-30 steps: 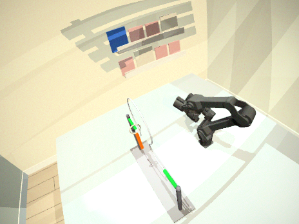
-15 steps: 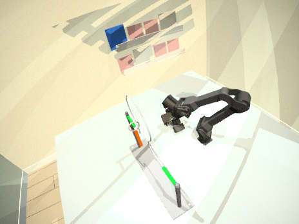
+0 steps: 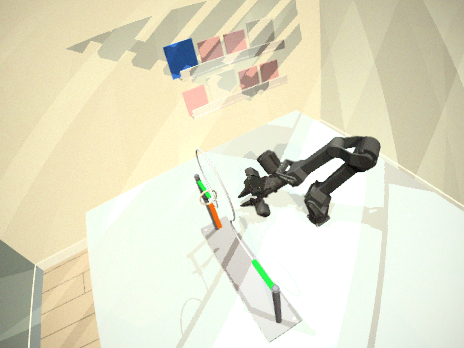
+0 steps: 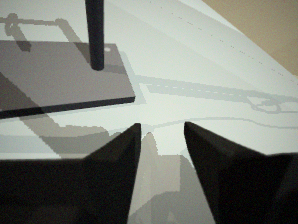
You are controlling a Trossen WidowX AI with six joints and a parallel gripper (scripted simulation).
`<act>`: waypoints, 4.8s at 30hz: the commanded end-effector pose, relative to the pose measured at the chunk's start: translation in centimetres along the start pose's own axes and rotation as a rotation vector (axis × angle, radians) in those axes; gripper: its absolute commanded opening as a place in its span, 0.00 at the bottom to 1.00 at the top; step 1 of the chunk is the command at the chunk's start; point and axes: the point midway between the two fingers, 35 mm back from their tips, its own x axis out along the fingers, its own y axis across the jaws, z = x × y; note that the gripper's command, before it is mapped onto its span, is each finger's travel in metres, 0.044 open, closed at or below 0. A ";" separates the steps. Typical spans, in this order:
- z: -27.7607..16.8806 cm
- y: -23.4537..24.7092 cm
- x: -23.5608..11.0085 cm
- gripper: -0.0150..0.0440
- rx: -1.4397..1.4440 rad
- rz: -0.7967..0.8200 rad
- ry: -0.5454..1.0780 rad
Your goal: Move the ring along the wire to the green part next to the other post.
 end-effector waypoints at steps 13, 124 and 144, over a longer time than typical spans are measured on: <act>3.5 6.9 -2.9 0.53 0.140 0.421 -0.415; 13.2 10.5 4.8 0.04 0.142 0.420 -0.434; 14.5 10.2 4.0 0.00 0.146 0.414 -0.434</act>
